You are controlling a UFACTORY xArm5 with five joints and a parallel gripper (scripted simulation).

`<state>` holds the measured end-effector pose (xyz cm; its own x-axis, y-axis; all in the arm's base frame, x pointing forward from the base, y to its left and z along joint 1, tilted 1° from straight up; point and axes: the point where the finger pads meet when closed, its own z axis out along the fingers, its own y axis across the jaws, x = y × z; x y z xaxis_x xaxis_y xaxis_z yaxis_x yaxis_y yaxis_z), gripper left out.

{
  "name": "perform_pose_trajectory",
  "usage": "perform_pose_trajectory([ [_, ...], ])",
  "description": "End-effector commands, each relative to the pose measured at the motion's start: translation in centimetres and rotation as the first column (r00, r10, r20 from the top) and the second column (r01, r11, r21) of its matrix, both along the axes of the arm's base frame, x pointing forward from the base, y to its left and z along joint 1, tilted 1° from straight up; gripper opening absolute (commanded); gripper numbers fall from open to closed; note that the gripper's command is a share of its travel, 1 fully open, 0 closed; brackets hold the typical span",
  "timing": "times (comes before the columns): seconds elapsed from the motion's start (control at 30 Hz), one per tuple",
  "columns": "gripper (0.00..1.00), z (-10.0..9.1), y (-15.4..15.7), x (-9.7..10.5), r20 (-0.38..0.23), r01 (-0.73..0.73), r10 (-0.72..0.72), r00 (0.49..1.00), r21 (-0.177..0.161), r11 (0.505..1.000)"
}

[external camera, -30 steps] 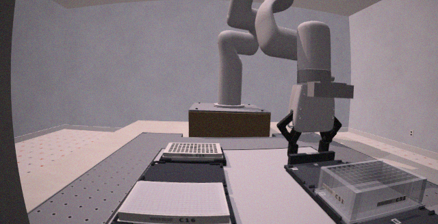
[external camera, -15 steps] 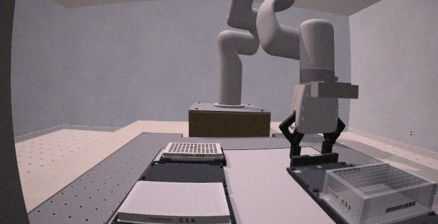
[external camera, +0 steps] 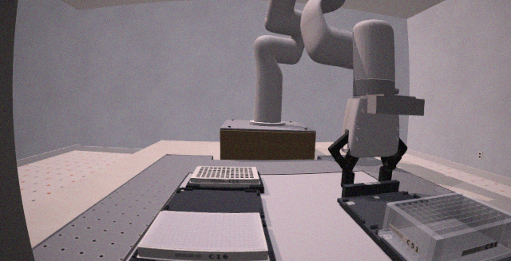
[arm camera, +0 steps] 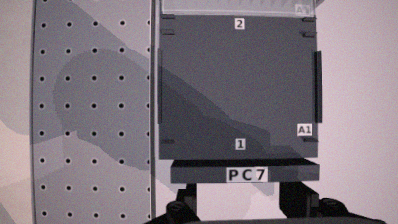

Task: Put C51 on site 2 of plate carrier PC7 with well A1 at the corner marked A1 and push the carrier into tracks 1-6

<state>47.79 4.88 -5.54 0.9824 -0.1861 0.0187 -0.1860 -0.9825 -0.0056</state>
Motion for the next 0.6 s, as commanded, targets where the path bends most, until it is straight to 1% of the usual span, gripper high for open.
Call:
perform_pose_trajectory([
  [0.0, 0.81, 0.1, 0.0, 0.3, 0.004, 0.0, 0.0, 1.0, 0.0, 1.0],
  [0.57, 0.81, 0.2, -0.3, 1.8, 0.004, 0.0, 0.0, 1.0, 0.0, 1.0],
])
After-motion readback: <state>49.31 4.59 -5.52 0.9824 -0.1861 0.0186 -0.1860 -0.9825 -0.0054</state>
